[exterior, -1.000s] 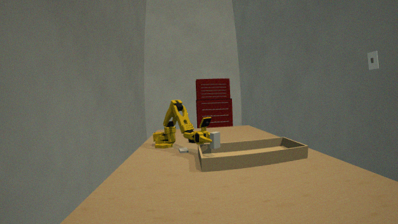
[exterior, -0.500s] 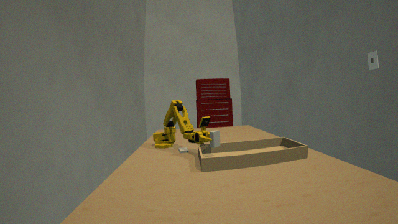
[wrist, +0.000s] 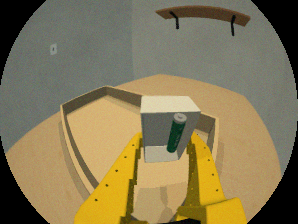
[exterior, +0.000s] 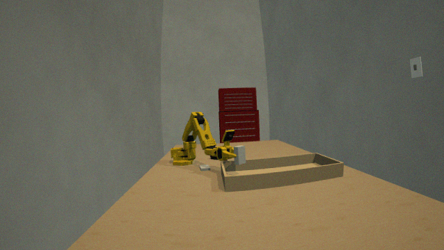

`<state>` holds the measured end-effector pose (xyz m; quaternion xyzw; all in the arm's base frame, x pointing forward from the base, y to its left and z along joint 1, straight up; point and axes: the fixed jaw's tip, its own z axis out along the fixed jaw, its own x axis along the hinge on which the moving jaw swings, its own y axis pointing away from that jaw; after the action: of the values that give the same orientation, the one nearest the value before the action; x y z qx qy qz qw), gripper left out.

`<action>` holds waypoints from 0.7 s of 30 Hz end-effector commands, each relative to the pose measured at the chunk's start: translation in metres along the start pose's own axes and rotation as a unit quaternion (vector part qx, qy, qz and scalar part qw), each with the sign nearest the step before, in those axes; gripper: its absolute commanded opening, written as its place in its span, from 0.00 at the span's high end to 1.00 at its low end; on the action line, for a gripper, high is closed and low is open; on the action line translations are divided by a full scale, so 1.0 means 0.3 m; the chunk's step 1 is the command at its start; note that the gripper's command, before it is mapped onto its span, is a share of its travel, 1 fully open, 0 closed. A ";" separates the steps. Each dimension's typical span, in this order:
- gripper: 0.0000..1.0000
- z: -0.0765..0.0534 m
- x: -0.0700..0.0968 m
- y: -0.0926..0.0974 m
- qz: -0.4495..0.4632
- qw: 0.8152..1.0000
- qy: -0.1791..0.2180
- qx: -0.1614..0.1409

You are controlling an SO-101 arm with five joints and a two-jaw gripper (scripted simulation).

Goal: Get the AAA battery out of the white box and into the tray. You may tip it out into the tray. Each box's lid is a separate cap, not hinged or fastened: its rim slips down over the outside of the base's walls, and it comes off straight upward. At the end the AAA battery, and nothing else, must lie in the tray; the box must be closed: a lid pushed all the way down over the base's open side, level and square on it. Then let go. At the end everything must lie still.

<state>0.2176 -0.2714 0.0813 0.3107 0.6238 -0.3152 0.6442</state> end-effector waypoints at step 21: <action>0.81 0.009 -0.068 -0.009 -0.006 0.999 -0.049 0.004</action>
<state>0.2175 -0.2713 0.0849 0.3067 0.6166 -0.3190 0.6511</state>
